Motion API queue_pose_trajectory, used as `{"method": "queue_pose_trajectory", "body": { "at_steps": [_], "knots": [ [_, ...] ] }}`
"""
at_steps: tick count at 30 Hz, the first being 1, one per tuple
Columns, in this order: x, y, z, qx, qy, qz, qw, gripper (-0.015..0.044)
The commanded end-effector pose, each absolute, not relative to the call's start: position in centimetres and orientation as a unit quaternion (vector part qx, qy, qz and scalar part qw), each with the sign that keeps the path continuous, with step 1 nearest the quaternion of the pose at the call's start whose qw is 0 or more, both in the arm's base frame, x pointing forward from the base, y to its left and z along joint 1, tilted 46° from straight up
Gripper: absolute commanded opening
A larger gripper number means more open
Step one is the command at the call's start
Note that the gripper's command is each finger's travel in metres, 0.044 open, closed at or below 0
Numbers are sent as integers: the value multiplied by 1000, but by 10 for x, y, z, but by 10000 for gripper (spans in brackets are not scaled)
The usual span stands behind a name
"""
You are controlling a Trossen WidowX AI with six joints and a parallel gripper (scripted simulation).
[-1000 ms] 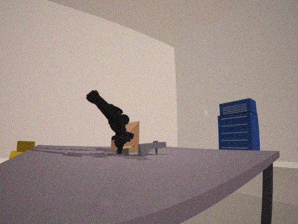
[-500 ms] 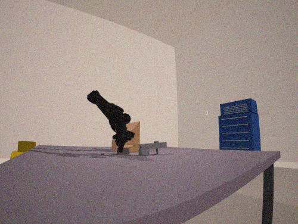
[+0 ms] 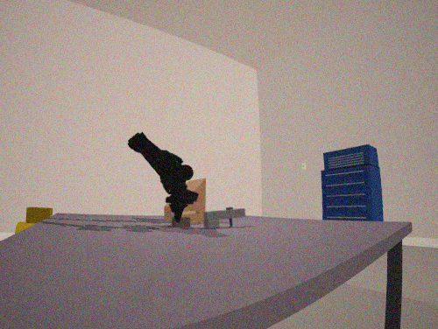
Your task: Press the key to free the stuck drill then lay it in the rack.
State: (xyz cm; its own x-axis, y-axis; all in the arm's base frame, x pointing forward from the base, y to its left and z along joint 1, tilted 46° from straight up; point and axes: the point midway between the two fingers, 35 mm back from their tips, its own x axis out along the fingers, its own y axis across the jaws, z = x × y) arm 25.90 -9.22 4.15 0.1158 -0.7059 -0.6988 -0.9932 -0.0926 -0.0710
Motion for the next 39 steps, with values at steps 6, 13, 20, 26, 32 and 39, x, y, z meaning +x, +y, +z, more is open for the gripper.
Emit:
{"method": "queue_pose_trajectory", "body": {
  "at_steps": [6, 13, 20, 26, 32, 39],
  "knots": [
    [258, -88, 45, -694, 612, 254, 281, 0],
    [257, -86, 46, -694, 612, 254, 281, 0],
    [256, -84, 47, -694, 612, 254, 281, 0],
    [255, -82, 48, -694, 612, 254, 281, 0],
    [254, -80, 50, -694, 612, 254, 281, 0],
    [254, -79, 51, -694, 612, 254, 281, 0]
  ]
}}
